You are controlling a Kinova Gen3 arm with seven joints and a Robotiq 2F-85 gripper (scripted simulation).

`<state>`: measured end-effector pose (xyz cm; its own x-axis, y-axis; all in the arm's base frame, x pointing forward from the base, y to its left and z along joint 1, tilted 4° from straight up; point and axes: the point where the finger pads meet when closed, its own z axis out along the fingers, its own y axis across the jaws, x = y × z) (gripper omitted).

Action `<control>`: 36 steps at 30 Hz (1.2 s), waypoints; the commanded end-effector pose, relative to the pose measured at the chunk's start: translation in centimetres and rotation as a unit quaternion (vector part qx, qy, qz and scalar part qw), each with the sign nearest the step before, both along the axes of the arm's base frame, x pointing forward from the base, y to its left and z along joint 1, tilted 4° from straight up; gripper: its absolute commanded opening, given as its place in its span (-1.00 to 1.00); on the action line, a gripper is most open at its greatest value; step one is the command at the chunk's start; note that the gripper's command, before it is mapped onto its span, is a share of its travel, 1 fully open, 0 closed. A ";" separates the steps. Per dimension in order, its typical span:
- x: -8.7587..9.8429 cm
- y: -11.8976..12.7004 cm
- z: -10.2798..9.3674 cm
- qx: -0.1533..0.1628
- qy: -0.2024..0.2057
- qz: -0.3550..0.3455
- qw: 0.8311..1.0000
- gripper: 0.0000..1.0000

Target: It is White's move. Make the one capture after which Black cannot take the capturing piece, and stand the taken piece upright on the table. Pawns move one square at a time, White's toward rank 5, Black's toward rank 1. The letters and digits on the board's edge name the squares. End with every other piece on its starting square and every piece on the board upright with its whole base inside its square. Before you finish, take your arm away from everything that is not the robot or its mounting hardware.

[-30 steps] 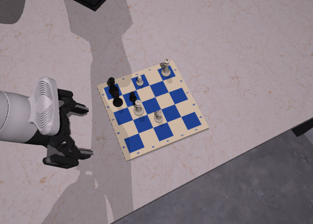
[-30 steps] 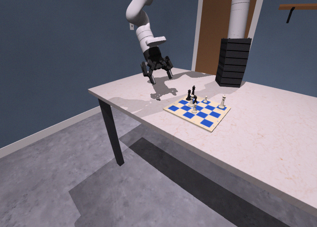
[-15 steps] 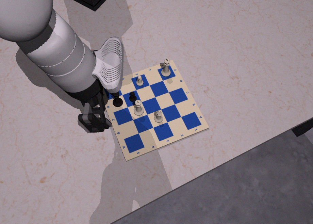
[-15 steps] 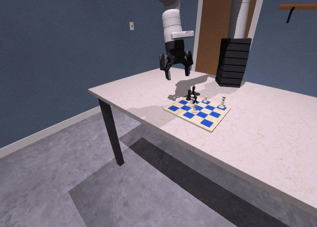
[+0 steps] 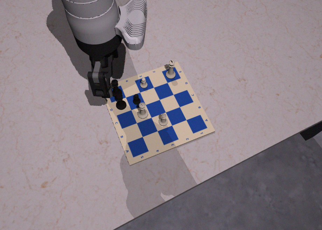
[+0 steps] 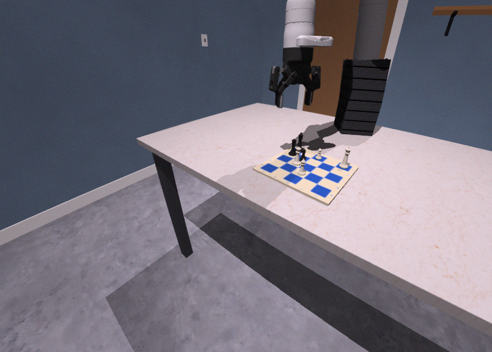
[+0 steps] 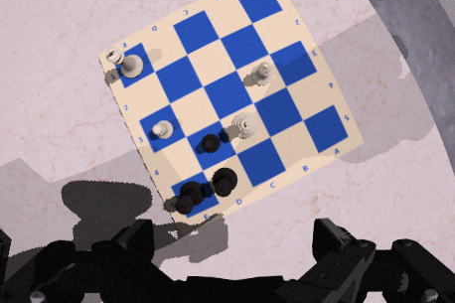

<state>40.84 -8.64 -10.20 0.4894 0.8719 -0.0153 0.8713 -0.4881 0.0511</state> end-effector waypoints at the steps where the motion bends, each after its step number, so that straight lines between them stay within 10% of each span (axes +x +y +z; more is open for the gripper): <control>1: -0.2 1.1 0.9 -0.007 -0.002 0.009 1.000 1.00; 36: -0.6 1.2 1.0 -0.013 -0.003 -0.016 1.000 1.00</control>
